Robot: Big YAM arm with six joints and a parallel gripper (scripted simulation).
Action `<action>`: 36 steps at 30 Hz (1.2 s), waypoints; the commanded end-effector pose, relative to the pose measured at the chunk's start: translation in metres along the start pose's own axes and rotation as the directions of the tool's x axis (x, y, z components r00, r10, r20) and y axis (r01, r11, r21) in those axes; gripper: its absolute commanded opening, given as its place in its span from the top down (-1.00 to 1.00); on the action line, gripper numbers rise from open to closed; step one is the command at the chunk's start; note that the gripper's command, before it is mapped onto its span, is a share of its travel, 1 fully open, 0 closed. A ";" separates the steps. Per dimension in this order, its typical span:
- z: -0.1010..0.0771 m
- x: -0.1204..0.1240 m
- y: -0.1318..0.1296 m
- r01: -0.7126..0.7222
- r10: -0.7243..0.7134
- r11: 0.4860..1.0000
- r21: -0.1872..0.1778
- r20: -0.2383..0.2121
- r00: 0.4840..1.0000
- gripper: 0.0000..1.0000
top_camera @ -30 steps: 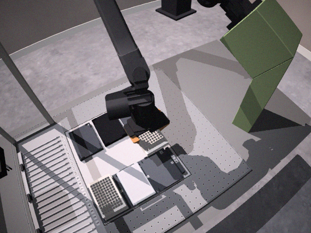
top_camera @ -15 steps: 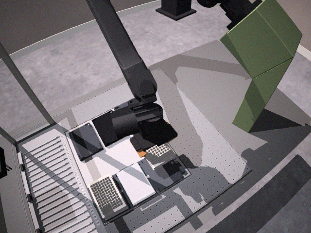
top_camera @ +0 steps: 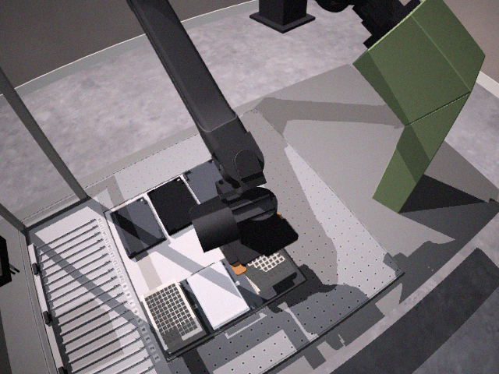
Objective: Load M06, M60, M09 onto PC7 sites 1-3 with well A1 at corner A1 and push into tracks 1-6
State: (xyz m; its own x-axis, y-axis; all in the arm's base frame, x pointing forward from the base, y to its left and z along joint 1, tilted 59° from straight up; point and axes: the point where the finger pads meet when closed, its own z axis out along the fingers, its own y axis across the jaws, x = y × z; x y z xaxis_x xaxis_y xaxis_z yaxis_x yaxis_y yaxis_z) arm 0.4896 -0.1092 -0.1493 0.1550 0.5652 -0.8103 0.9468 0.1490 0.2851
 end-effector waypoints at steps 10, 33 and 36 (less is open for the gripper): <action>-0.008 0.001 0.006 -0.014 0.014 1.000 -0.016 -0.002 1.000 1.00; 0.021 -0.002 0.003 -0.017 0.017 1.000 -0.002 0.002 1.000 1.00; 0.029 -0.001 0.003 -0.017 0.017 1.000 -0.002 0.002 1.000 1.00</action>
State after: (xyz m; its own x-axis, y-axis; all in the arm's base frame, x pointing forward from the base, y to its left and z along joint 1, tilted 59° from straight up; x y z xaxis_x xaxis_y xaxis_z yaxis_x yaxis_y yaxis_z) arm 0.4988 -0.1266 -0.1556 0.1903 0.5703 -0.7991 0.9396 0.1301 0.3166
